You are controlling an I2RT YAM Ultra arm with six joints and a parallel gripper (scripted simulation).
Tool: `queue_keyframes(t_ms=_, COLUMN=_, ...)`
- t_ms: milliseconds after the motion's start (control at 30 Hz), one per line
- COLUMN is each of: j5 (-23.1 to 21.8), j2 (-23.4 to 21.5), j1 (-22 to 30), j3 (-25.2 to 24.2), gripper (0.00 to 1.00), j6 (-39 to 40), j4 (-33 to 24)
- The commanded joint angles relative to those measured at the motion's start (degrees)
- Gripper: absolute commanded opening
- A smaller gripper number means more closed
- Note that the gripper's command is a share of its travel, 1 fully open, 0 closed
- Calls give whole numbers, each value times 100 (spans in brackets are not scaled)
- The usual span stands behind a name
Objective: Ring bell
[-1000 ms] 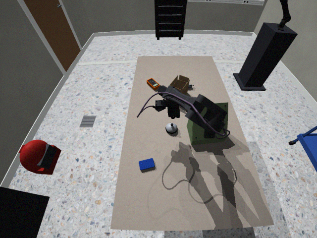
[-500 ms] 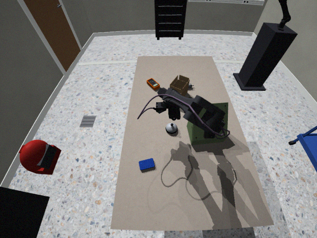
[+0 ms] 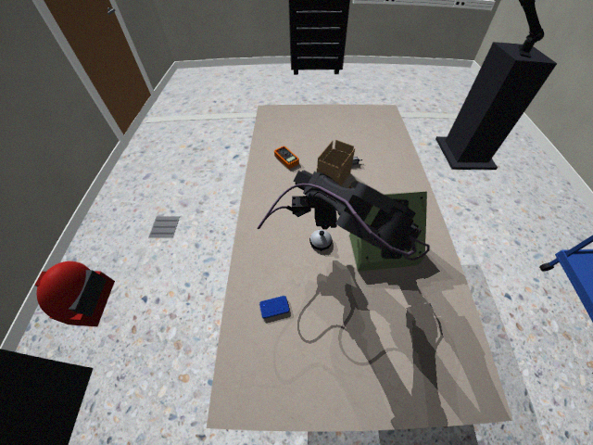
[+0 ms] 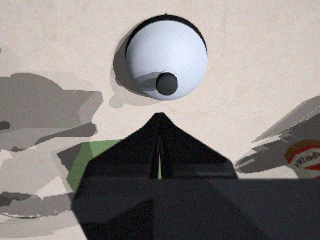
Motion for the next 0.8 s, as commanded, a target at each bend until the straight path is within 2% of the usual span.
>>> queue_keyframes(t_ms=0, j5=-150, j2=77, j1=26, j3=-131, gripper=0, j6=173, j4=412)
queue_keyframes(t_ms=100, j5=-160, j2=91, j1=47, j3=-149, gripper=0, j6=196, j4=456)
queue_keyframes(t_ms=133, j5=-174, j2=-91, j1=-41, j3=-159, gripper=0, j6=226, j4=512)
queue_keyframes(t_ms=300, j5=-212, j2=150, j1=153, j3=-241, gripper=0, j6=321, j4=686)
queue_keyframes(t_ms=767, j5=-259, j2=141, j1=179, j3=-316, gripper=0, j6=440, j4=902)
